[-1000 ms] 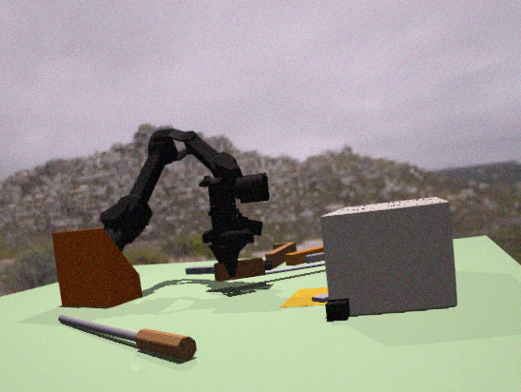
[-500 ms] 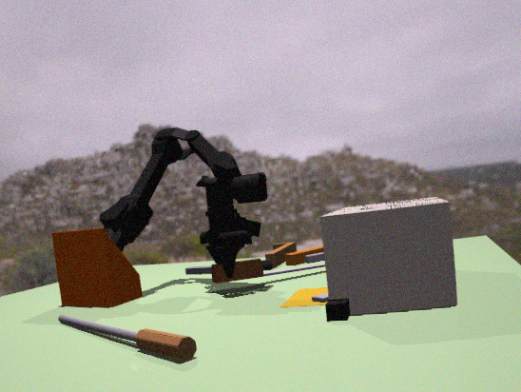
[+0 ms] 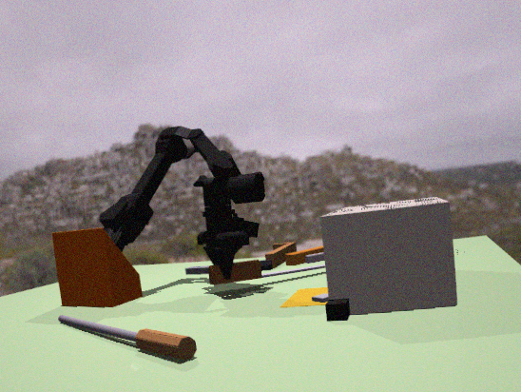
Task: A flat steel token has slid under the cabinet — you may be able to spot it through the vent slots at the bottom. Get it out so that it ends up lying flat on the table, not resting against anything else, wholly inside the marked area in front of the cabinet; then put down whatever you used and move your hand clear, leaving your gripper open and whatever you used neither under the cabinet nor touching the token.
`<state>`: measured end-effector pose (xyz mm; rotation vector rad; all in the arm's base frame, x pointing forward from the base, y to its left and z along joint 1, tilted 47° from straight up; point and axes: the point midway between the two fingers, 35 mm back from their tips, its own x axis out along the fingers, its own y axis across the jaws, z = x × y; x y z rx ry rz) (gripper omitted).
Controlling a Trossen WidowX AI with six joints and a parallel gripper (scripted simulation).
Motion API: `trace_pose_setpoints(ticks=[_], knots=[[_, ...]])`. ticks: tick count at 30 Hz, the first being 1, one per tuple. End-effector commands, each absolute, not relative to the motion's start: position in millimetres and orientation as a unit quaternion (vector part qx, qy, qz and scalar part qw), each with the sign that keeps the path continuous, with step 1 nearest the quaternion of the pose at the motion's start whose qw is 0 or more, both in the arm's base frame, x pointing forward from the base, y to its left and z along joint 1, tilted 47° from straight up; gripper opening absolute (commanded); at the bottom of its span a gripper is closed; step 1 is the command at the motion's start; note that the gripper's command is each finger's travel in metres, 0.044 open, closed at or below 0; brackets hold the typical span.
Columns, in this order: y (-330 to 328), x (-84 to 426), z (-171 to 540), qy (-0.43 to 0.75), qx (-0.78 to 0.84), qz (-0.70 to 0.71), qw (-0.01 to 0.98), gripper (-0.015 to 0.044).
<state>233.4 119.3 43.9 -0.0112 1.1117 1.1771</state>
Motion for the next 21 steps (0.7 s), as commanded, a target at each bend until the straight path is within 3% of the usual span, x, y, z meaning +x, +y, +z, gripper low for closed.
trace_pose_setpoints(ticks=[1, 21], knots=[[115.3, 237.3, 42.6, 0.490, -0.002, 0.527, 0.694, 0.0000], [101.9, 243.3, 28.0, 0.490, -0.002, 0.527, 0.694, 0.0000]])
